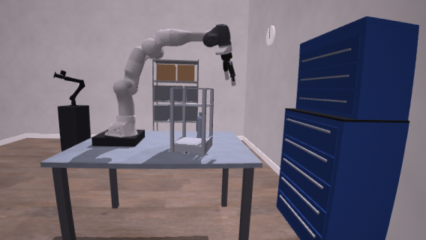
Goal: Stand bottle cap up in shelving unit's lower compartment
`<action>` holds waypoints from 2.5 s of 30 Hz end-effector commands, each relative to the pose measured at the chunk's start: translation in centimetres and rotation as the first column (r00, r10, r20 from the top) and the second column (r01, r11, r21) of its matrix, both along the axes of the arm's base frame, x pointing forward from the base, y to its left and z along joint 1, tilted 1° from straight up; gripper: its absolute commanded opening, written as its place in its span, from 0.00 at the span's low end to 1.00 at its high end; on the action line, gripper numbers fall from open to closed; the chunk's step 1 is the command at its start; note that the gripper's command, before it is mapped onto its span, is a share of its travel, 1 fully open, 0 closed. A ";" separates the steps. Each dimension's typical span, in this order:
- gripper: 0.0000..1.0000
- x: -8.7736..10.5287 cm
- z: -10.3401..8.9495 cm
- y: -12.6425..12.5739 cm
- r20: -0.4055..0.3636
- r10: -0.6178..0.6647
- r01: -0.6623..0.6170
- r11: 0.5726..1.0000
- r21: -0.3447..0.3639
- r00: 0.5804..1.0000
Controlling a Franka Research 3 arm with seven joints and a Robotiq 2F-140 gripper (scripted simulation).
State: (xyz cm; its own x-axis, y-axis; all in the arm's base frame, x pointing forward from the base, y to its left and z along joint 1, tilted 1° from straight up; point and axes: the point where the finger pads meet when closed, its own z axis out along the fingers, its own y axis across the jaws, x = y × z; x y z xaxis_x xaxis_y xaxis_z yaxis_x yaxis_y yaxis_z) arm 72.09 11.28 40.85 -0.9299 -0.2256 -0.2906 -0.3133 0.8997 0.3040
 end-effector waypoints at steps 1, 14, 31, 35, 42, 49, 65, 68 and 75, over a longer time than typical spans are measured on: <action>1.00 -1.0 0.0 1.9 -0.005 0.015 -0.015 1.000 -0.020 1.000; 1.00 -2.0 -0.5 3.3 -0.029 0.002 -0.002 0.999 -0.033 1.000; 1.00 -3.1 -1.1 4.4 -0.055 -0.022 0.020 0.999 -0.045 0.998; 1.00 -3.1 -1.1 4.4 -0.055 -0.022 0.020 0.999 -0.045 0.998; 1.00 -3.1 -1.1 4.4 -0.055 -0.022 0.020 0.999 -0.045 0.998; 1.00 -4.2 -1.7 5.4 -0.080 -0.046 0.041 0.997 -0.059 0.996; 1.00 -5.3 -2.3 6.4 -0.103 -0.070 0.063 0.995 -0.075 0.992; 1.00 -5.3 -2.3 6.4 -0.103 -0.070 0.063 0.995 -0.075 0.992; 1.00 -5.3 -2.3 6.4 -0.103 -0.070 0.063 0.995 -0.075 0.992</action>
State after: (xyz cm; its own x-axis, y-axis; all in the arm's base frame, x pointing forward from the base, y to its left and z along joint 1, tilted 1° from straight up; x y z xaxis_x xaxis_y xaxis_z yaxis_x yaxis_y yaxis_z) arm 66.73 17.80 38.55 -0.9640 -0.1968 -0.1789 -0.2400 0.9335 0.2664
